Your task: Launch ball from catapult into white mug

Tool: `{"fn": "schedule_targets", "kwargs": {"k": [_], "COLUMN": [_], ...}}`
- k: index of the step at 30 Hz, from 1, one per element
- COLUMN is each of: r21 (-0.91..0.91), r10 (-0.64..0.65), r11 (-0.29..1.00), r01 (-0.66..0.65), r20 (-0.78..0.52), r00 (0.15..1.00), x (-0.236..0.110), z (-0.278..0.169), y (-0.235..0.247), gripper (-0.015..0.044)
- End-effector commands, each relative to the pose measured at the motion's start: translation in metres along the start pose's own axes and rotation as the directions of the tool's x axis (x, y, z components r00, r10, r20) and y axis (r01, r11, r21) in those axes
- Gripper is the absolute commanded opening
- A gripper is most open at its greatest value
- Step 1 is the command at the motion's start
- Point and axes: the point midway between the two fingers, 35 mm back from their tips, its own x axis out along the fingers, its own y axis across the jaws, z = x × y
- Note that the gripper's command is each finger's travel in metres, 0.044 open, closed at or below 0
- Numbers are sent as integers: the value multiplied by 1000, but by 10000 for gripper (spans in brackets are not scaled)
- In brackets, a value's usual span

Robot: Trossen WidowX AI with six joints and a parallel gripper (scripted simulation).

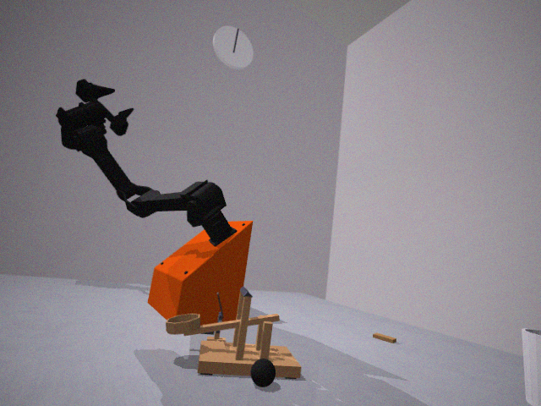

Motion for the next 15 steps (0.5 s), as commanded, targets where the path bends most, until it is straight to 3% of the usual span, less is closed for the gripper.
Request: {"fn": "schedule_targets", "kwargs": {"k": [1, 7, 15], "r21": [3, 100, 241], "r10": [-3, -96, -210], "r11": [1000, 991, 948], "r01": [3, 93, 210], "r20": [1, 26, -27], "r00": [1000, 995, 977], "x": [0, -9, -9], "z": [0, -11, -79], "y": [-1, -19, -54], "gripper": [426, 440, 440]}}
